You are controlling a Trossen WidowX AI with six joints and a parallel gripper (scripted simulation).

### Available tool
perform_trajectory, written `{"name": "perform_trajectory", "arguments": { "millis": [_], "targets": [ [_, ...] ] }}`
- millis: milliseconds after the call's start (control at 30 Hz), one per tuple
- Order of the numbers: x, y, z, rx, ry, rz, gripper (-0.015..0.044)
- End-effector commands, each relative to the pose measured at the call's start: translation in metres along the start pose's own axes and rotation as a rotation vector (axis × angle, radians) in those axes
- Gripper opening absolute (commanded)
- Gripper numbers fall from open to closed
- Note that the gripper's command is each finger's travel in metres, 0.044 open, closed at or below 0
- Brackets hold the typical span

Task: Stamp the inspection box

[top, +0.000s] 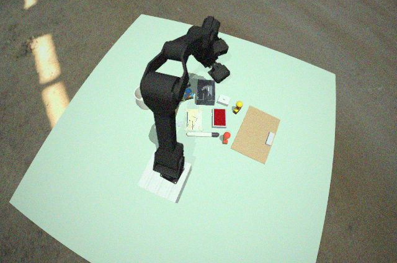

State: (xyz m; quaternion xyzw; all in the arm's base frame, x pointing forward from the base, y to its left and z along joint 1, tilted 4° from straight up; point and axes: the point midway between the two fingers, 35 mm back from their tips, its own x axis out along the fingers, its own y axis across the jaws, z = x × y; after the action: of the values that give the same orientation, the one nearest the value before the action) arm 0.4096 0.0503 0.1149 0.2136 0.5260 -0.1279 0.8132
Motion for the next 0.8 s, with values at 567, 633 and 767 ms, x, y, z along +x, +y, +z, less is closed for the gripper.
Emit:
{"name": "perform_trajectory", "arguments": {
  "millis": [567, 633, 767],
  "targets": [
    [0.019, 0.034, -0.147, -0.174, 0.355, -0.087, 0.0229],
    [0.022, 0.034, -0.148, -0.174, 0.355, -0.087, 0.0229],
    [0.028, 0.034, -0.15, -0.174, 0.355, -0.087, 0.0229]
  ]
}}
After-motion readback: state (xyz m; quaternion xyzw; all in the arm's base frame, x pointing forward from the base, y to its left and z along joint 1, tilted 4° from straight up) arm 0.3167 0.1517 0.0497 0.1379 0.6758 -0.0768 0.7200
